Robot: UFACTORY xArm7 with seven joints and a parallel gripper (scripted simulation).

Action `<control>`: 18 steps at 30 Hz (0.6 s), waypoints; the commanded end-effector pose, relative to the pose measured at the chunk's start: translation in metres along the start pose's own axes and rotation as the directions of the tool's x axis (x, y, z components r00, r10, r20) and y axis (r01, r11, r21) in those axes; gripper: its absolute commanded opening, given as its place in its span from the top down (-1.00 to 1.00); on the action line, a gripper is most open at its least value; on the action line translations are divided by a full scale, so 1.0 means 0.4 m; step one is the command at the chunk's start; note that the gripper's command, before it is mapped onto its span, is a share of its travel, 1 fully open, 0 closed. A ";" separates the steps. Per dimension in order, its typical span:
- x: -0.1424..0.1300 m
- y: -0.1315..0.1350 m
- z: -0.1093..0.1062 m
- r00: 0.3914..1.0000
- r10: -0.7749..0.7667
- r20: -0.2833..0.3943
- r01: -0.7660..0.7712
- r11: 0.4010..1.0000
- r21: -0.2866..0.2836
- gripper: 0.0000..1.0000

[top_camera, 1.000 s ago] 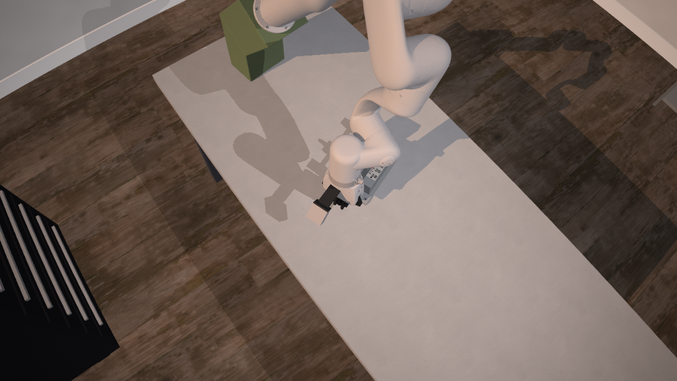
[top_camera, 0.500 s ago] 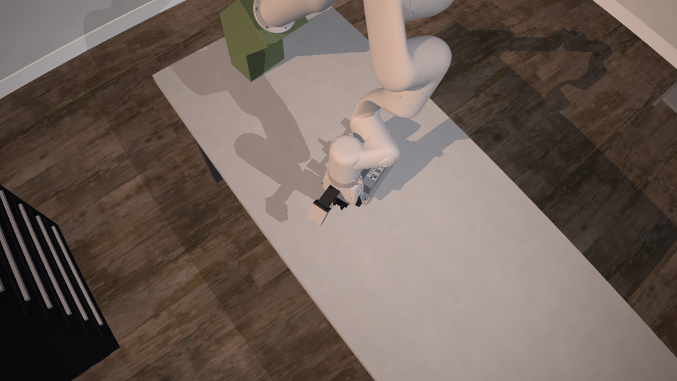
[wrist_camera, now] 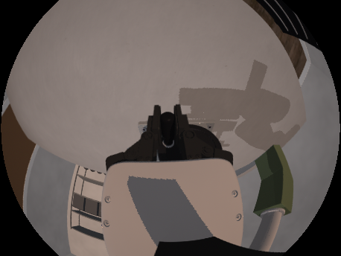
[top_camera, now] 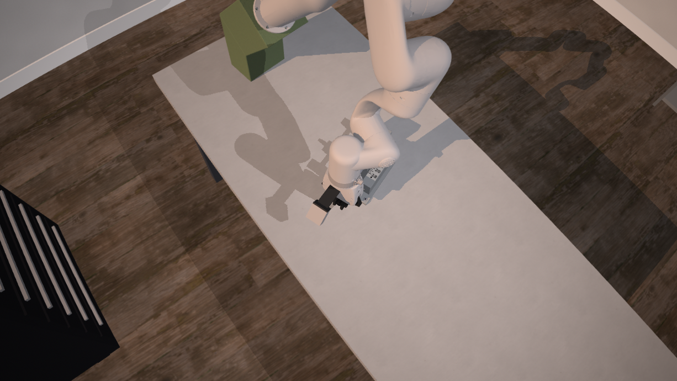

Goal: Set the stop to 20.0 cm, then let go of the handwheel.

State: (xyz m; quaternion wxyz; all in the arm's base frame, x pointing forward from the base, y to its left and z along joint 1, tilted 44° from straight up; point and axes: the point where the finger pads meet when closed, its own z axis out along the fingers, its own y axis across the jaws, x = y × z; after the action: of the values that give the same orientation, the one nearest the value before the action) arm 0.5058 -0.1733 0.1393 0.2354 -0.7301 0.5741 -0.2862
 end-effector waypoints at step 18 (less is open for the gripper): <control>0.003 0.000 -0.002 1.000 0.001 -0.002 -0.001 1.000 0.001 -0.13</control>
State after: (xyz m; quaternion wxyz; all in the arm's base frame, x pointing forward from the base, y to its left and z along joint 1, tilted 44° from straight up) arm 0.5040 -0.1739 0.1371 0.2337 -0.7303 0.5754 -0.2846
